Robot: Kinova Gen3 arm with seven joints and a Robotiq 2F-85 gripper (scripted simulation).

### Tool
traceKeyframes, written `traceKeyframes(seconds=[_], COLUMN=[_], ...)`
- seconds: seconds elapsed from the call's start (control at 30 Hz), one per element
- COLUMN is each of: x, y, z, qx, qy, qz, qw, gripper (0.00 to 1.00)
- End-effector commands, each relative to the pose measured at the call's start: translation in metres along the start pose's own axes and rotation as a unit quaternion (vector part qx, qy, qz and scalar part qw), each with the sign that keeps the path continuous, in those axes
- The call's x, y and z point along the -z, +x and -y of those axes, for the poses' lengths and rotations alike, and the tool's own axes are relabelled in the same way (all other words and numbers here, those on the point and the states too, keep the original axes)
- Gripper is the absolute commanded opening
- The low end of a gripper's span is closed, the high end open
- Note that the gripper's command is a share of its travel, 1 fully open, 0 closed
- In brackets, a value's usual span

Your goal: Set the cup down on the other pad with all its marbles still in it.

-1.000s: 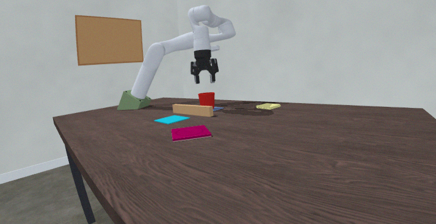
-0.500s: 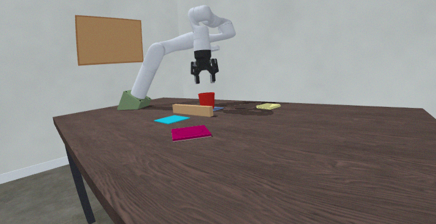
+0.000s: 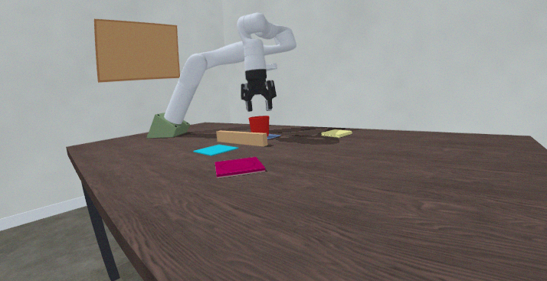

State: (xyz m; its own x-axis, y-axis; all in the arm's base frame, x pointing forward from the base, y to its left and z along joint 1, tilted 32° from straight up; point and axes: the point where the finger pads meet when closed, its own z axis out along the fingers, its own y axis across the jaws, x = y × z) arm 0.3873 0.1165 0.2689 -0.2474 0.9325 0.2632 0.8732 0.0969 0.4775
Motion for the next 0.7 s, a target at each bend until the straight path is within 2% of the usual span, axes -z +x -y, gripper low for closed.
traceKeyframes(seconds=[0.0, 0.43, 0.67], x=[-0.012, -0.047, -0.058], y=[-0.003, -0.003, -0.004], z=[0.000, -0.001, -0.001], qx=[0.001, 0.001, 0.001], qy=[-0.001, -0.001, -0.001], qz=[0.004, 0.005, 0.005], qw=[1.000, 1.000, 1.000], gripper=[1.00, 1.00, 1.00])
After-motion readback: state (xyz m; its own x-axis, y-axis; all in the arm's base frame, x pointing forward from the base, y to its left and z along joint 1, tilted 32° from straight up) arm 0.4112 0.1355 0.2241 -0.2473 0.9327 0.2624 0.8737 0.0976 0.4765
